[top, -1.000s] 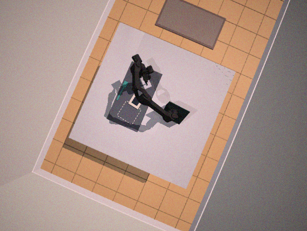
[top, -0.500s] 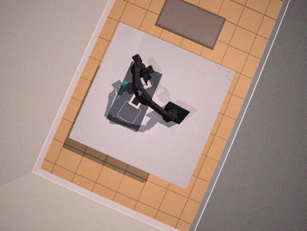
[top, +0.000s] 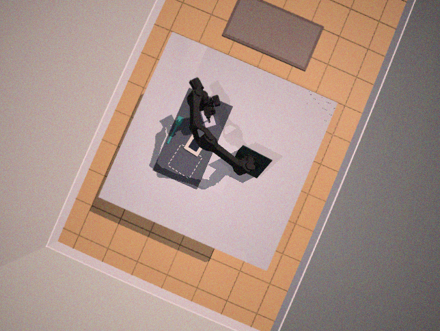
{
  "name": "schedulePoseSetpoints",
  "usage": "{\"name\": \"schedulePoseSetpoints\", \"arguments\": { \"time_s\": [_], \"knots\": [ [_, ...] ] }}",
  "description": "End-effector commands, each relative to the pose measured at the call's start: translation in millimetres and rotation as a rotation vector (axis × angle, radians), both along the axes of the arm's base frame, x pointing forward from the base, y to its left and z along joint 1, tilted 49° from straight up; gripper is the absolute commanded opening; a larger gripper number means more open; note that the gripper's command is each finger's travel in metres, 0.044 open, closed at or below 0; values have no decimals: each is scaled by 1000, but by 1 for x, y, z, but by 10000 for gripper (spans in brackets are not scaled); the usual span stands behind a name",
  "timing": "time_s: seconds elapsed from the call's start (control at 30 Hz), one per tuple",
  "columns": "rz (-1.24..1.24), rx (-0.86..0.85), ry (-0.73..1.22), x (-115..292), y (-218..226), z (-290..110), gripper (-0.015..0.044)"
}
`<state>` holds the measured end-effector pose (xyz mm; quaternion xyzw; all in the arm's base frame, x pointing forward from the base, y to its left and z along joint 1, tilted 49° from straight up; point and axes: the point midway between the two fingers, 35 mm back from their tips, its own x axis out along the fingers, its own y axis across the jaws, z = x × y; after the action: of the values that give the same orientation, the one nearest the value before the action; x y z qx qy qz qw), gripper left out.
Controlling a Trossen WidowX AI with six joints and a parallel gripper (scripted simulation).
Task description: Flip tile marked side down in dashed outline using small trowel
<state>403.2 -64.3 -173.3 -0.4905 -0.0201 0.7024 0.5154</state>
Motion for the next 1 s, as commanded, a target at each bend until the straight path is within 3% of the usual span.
{"name": "schedulePoseSetpoints", "arguments": {
  "time_s": [0.0, 0.97],
  "knots": [
    [-88, 7, 104, -1, 2, -2, 130],
    [-667, 16, 752, -1, 2, -2, 130]
  ]
}}
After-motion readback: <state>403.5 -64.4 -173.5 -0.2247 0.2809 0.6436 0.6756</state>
